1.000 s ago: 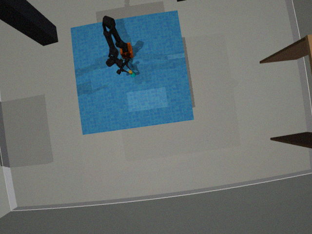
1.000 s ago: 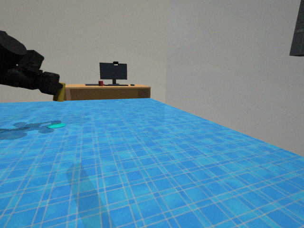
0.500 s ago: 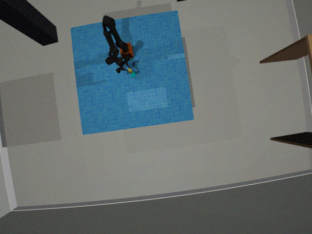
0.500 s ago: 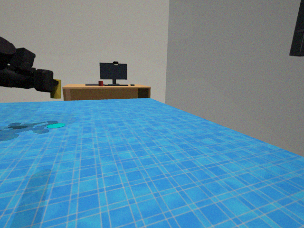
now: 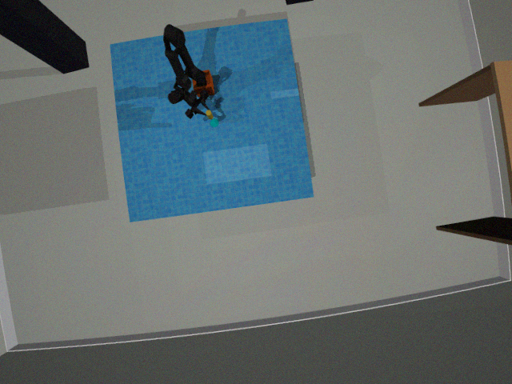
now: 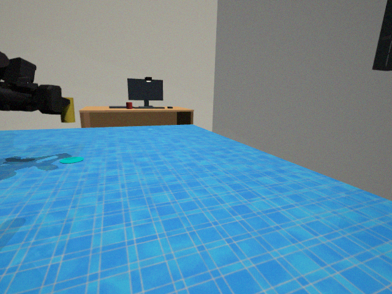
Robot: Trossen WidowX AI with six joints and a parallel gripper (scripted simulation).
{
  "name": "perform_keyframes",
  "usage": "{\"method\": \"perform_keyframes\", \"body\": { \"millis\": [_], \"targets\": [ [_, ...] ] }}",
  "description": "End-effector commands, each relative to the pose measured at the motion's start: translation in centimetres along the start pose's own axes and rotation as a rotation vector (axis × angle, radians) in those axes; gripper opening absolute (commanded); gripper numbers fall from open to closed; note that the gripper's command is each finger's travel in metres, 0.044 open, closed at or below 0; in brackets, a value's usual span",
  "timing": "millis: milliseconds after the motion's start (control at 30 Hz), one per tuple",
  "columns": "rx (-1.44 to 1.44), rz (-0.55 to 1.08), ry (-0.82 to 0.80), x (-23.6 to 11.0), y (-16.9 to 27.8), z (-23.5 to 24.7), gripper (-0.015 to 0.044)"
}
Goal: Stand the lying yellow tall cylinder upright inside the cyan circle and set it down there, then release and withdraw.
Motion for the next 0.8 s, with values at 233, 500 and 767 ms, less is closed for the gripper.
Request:
{"method": "perform_keyframes", "body": {
  "millis": [233,500,767],
  "targets": [
    [-0.003,-0.005,-0.004,0.0,0.0,0.2,0.0105],
    [-0.003,-0.005,-0.004,0.1,0.7,-0.1,0.0105],
    [-0.003,-0.005,-0.004,0.2,1.8,-0.5,0.0105]
  ]
}}
Point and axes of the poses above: the point midway between the two fingers, 35 mm back from their tips, its own x axis out along the fingers, its own z axis across the jaws, y = z × x, the point moved 1 cm from there along -x, back along the fingers, and after that the axes turned 5 degrees about x, right-handed, at the moved point
